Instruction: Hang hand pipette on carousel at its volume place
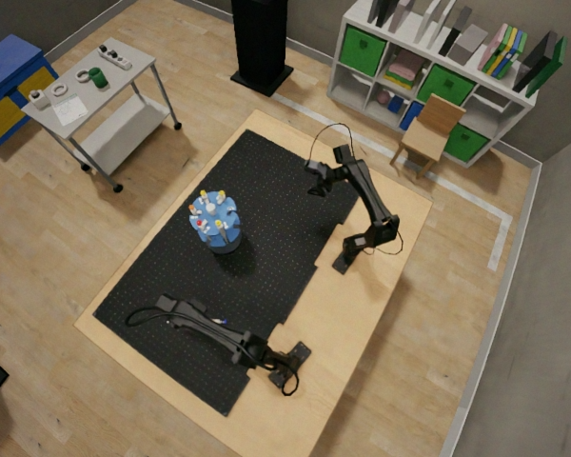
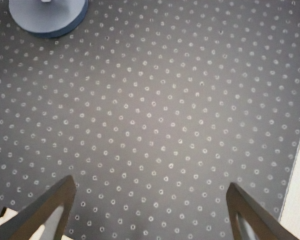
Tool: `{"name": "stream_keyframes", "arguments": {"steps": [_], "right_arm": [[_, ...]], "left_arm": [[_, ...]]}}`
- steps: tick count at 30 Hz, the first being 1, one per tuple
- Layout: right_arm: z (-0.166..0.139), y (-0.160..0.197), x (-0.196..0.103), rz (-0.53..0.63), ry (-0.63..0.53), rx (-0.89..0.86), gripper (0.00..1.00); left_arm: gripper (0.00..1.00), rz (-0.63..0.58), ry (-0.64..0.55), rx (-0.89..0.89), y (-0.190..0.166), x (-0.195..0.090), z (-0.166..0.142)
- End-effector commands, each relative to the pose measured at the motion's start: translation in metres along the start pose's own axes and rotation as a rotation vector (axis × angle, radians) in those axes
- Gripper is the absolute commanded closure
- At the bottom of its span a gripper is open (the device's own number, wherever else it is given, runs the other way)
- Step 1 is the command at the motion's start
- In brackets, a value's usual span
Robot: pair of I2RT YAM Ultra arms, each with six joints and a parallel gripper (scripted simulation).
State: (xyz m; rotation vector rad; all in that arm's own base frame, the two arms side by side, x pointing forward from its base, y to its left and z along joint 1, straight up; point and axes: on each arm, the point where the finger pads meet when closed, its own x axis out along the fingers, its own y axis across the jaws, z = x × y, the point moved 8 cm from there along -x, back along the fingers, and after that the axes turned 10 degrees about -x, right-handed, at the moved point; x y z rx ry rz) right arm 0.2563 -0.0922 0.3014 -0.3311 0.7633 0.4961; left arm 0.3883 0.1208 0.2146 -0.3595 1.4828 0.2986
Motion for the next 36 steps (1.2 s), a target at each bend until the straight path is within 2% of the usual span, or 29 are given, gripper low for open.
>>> {"name": "stream_keyframes", "arguments": {"steps": [1, 3, 5, 7, 18, 22, 24, 36], "right_arm": [[0.005, -0.003, -0.005, -0.018, -0.030, -0.018, 0.00], [0.005, -0.003, -0.005, -0.018, -0.030, -0.018, 0.00], [0.005, -0.003, -0.005, -0.018, -0.030, -0.018, 0.00], [0.005, -0.003, -0.005, -0.018, -0.030, -0.018, 0.00], [0.005, -0.003, -0.005, -0.018, -0.030, -0.018, 0.00], [0.005, -0.003, -0.005, -0.018, -0.030, -0.018, 0.00], [0.005, -0.003, -0.005, -0.018, -0.030, -0.018, 0.00], [0.005, -0.003, -0.005, -0.018, -0.030, -0.018, 0.00]], "left_arm": [[0.46, 0.062, 0.046, -0.095, 0.015, -0.012, -0.005], [0.46, 0.057, 0.010, -0.095, 0.015, -0.026, -0.009], [0.46, 0.057, 0.010, -0.095, 0.015, -0.026, -0.009], [0.46, 0.063, 0.041, -0.157, 0.011, -0.013, -0.006], [0.46, 0.070, 0.028, -0.539, 0.011, -0.013, -0.006], [0.46, 0.082, 0.059, -0.539, 0.012, -0.004, -0.013], [0.46, 0.064, 0.013, -0.538, 0.011, -0.007, -0.010], [0.46, 0.064, 0.013, -0.538, 0.013, 0.025, -0.012]]}}
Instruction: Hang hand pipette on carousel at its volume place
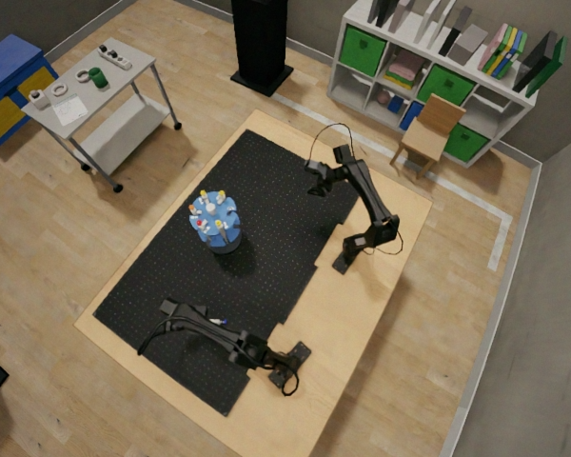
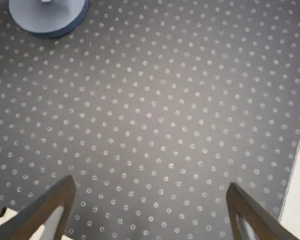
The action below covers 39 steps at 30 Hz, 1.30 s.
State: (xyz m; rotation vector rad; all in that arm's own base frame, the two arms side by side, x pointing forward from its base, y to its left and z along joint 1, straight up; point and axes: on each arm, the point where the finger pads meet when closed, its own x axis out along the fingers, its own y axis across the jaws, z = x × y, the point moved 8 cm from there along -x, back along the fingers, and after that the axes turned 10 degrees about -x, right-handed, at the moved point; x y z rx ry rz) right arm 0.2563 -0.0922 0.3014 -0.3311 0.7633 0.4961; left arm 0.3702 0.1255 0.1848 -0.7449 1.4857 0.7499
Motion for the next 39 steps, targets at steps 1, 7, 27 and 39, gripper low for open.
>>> {"name": "stream_keyframes", "arguments": {"steps": [1, 7, 27, 39], "right_arm": [[0.005, -0.003, -0.005, -0.018, -0.030, -0.018, 0.00], [0.005, -0.003, -0.005, -0.018, -0.030, -0.018, 0.00], [0.005, -0.003, -0.005, -0.018, -0.030, -0.018, 0.00], [0.005, -0.003, -0.005, -0.018, -0.030, -0.018, 0.00]], "left_arm": [[0.46, -0.030, -0.062, -0.010, -0.002, -0.001, 0.003], [0.46, -0.021, -0.049, -0.010, -0.003, 0.015, 0.005], [0.46, -0.031, -0.049, -0.004, -0.005, 0.037, 0.007], [0.46, -0.031, -0.049, -0.004, -0.005, 0.037, 0.007]]}}
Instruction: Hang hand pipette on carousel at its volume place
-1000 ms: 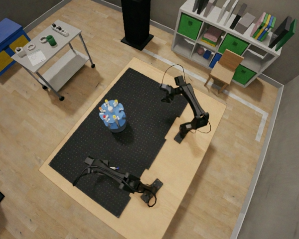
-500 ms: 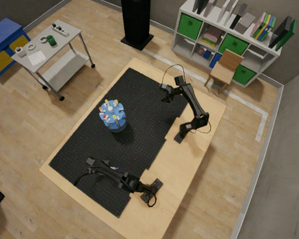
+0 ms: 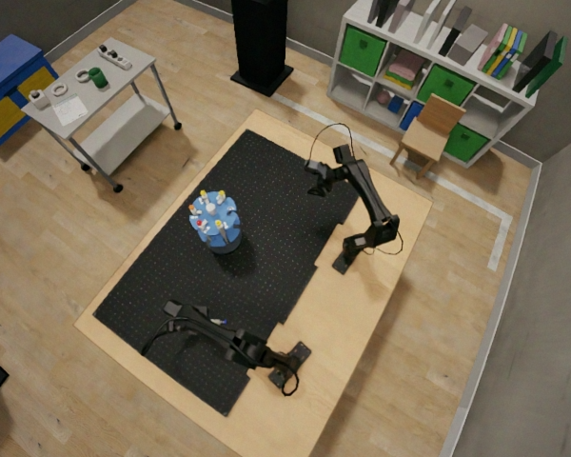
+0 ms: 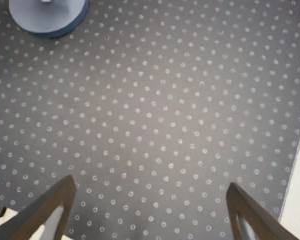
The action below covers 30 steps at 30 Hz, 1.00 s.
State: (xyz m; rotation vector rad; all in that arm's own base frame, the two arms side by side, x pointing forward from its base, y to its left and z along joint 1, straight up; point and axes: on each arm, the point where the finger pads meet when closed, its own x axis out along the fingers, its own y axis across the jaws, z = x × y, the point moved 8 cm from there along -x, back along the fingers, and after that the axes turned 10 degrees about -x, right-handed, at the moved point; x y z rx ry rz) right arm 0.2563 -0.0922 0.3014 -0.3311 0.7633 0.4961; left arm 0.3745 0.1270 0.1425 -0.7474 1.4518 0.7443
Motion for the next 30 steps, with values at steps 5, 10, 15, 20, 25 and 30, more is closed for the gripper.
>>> {"name": "stream_keyframes", "arguments": {"steps": [5, 10, 15, 20, 25, 30], "right_arm": [[0.005, -0.003, -0.005, -0.018, -0.030, -0.018, 0.00], [0.005, -0.003, -0.005, -0.018, -0.030, -0.018, 0.00], [0.005, -0.003, -0.005, -0.018, -0.030, -0.018, 0.00], [0.005, -0.003, -0.005, -0.018, -0.030, -0.018, 0.00], [0.005, -0.003, -0.005, -0.018, -0.030, -0.018, 0.00], [0.005, -0.003, -0.005, -0.018, -0.030, -0.018, 0.00]], "left_arm": [[0.46, -0.011, -0.022, -0.002, -0.001, -0.005, 0.002], [0.46, -0.011, -0.022, -0.002, -0.002, -0.005, 0.004], [0.46, -0.011, -0.022, -0.002, -0.002, -0.005, 0.004], [0.46, -0.011, -0.022, -0.002, -0.002, -0.005, 0.004], [0.46, -0.011, -0.022, -0.002, -0.002, -0.005, 0.004], [0.46, 0.011, -0.006, -0.008, 0.000, 0.011, 0.004]]}}
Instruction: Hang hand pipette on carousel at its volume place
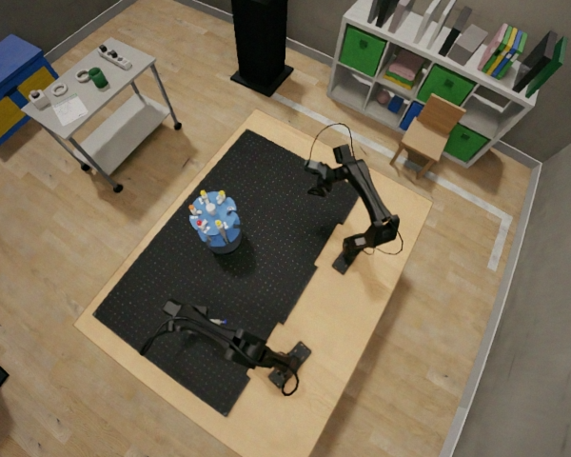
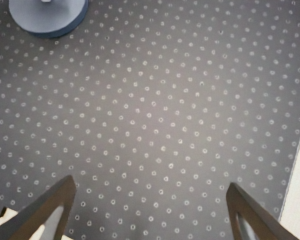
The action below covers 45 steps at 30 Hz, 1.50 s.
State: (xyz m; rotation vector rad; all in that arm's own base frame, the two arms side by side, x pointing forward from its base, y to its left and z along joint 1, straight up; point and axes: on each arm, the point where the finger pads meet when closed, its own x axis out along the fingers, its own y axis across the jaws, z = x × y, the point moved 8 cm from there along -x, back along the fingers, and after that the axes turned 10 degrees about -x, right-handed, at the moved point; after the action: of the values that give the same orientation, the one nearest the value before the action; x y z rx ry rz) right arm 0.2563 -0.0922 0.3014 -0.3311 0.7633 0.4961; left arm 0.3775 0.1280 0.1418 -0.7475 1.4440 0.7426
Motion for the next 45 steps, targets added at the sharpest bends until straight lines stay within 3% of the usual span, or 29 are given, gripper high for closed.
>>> {"name": "stream_keyframes", "arguments": {"steps": [1, 3, 17, 20, 27, 43, 44, 45], "right_arm": [[0.005, -0.003, -0.005, -0.018, -0.030, -0.018, 0.00], [0.005, -0.003, -0.005, -0.018, -0.030, -0.018, 0.00], [0.005, -0.003, -0.005, -0.018, -0.030, -0.018, 0.00], [0.005, -0.003, -0.005, -0.018, -0.030, -0.018, 0.00], [0.005, -0.003, -0.005, -0.018, -0.030, -0.018, 0.00], [0.005, -0.003, -0.005, -0.018, -0.030, -0.018, 0.00], [0.005, -0.003, -0.005, -0.018, -0.030, -0.018, 0.00], [0.005, -0.003, -0.005, -0.018, -0.030, -0.018, 0.00]], "left_arm": [[0.46, 0.016, 0.001, -0.008, 0.002, 0.010, 0.002], [0.46, -0.002, -0.023, -0.008, -0.001, 0.003, 0.005], [0.46, 0.016, 0.001, -0.008, 0.002, 0.030, 0.001], [0.46, -0.008, -0.032, -0.008, -0.003, 0.021, 0.008], [0.46, 0.015, -0.001, -0.008, 0.002, 0.040, 0.001], [0.46, -0.007, -0.016, -0.002, -0.001, 0.033, 0.002], [0.88, -0.012, -0.038, -0.008, -0.002, 0.031, 0.007], [0.88, -0.012, -0.038, -0.008, -0.002, 0.031, 0.007]]}}
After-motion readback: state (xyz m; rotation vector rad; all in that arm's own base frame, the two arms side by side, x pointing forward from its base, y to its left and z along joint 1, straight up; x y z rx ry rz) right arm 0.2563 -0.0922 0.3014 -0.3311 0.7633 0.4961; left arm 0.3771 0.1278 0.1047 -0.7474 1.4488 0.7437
